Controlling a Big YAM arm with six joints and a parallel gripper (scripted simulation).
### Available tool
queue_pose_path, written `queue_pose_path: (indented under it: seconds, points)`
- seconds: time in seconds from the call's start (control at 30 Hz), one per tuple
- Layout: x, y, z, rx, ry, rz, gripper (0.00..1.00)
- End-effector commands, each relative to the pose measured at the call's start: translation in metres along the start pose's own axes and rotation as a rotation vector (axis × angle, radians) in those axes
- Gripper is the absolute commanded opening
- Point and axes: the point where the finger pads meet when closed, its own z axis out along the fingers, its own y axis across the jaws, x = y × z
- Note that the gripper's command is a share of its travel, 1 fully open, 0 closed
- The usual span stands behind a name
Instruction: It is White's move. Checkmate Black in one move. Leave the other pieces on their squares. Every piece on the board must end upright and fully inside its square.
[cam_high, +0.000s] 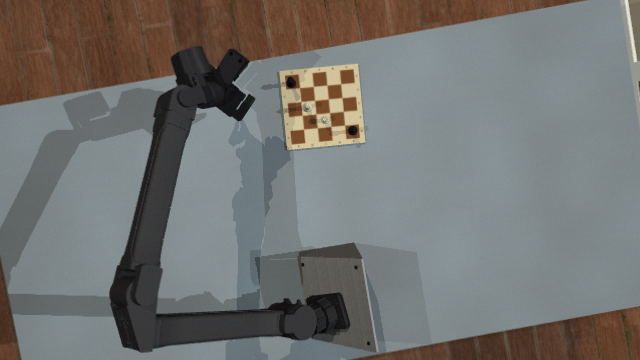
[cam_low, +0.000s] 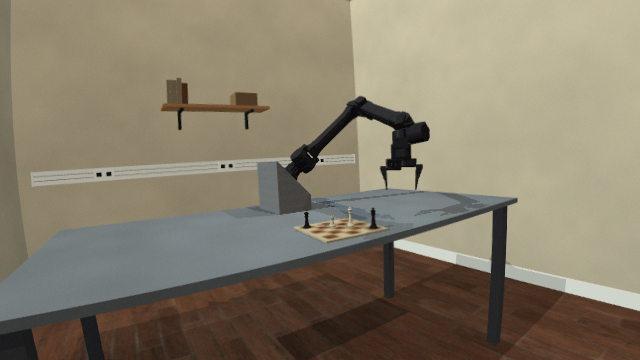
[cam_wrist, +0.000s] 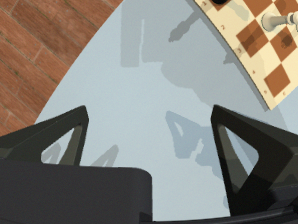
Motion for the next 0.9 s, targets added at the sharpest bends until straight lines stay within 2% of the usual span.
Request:
queue_pose_path:
  seconds: [0.0, 0.03, 0.07, 0.1, 0.2, 0.23, 0.27, 0.3, 0.47, 0.53, 0.6, 0.63, 0.7, 0.87]
  points:
    - [-0.044, -0.054, -0.008, 0.037, 0.023, 0.173, 1.00]
    - [-0.050, -0.070, -0.008, 0.051, 0.053, 0.263, 1.00]
    - [-0.058, -0.081, -0.009, 0.051, 0.053, 0.263, 1.00]
    - [-0.063, -0.097, -0.008, 0.062, 0.083, 0.347, 1.00]
    - [-0.070, -0.105, -0.010, 0.060, 0.081, 0.346, 1.00]
    - [-0.089, -0.112, -0.020, 0.042, 0.087, 0.400, 1.00]
    - [-0.085, -0.150, -0.011, 0.075, 0.137, 0.497, 1.00]
    - [-0.090, -0.168, -0.012, 0.078, 0.162, 0.561, 1.00]
    - [-0.101, -0.218, -0.015, 0.081, 0.236, 0.744, 1.00]
    - [-0.109, -0.225, -0.019, 0.069, 0.245, 0.780, 1.00]
    - [-0.104, -0.235, -0.019, 0.075, 0.262, 0.810, 1.00]
    - [-0.105, -0.226, -0.032, 0.055, 0.244, 0.795, 1.00]
    - [-0.104, -0.203, -0.027, 0.059, 0.237, 0.744, 1.00]
    - [-0.105, -0.205, -0.025, 0.063, 0.238, 0.739, 1.00]
